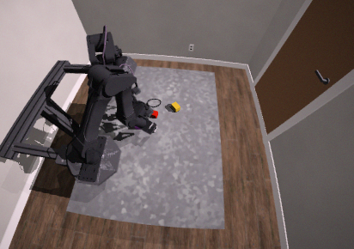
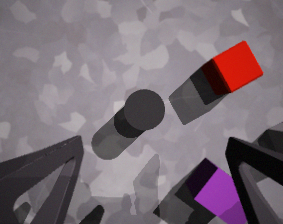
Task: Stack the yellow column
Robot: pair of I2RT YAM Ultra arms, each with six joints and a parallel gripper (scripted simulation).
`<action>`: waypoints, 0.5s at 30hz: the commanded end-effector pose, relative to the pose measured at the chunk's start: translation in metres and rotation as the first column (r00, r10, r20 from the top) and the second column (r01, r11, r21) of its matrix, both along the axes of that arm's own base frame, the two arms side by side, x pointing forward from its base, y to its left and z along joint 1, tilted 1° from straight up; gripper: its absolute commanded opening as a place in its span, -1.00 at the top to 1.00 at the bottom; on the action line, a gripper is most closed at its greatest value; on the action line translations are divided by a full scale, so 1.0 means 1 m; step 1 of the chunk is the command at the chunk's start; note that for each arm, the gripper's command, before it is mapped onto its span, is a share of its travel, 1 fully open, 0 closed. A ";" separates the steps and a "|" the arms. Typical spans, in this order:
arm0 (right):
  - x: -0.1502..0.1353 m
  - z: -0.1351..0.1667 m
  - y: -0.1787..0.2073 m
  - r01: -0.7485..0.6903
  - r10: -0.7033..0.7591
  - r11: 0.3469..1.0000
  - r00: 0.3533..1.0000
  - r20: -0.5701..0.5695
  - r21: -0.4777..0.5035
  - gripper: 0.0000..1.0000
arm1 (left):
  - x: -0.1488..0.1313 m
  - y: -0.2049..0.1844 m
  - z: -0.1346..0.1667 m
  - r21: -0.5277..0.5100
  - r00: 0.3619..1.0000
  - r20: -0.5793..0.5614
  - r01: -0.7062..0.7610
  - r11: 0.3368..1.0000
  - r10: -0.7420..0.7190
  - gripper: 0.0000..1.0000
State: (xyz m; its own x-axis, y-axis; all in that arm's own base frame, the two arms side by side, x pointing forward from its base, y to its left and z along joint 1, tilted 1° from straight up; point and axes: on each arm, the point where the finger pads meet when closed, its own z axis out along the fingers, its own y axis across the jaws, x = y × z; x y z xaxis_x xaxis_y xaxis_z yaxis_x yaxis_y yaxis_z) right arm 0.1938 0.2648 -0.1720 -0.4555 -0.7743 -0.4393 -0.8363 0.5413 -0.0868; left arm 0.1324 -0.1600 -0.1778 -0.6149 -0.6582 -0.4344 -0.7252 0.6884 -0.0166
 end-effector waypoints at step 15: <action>0.002 0.003 0.004 0.006 -0.007 1.000 1.000 0.013 0.024 -1.00 | 0.001 0.003 -0.008 -0.035 0.895 -0.200 0.399 0.916 -0.398 -1.00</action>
State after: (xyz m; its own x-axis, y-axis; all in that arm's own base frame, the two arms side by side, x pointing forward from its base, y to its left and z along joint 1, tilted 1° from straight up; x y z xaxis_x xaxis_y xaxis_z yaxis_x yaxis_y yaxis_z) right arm 0.1940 0.2651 -0.1718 -0.4553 -0.7735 -0.4409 -0.8361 0.5417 -0.0868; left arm 0.1303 -0.1555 -0.1841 -0.8061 -0.4729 -0.3557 -0.5371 0.8370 0.1047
